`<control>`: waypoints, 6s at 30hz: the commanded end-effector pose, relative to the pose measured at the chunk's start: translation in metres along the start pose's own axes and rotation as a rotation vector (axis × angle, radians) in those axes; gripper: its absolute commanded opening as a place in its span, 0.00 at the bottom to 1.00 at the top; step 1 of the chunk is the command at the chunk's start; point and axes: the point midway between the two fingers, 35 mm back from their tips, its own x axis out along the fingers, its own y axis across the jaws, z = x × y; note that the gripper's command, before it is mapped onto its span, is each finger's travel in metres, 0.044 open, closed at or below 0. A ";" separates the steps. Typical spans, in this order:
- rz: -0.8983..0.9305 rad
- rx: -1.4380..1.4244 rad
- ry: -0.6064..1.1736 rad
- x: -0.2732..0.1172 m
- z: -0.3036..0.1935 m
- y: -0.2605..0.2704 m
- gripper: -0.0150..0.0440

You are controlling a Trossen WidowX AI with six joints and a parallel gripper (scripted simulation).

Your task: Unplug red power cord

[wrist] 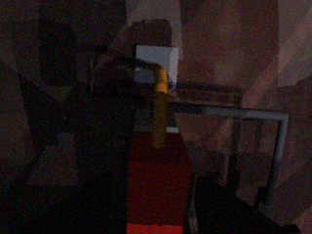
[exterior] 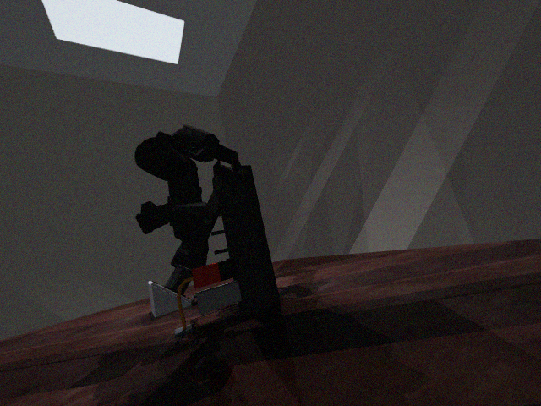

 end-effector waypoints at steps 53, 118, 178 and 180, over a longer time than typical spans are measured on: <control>0.002 0.004 -0.003 0.008 0.032 0.002 0.25; -0.001 0.008 0.004 0.000 0.009 -0.001 0.53; -0.001 0.008 0.003 0.012 0.033 -0.001 0.39; -0.001 0.008 0.003 0.012 0.033 -0.001 0.48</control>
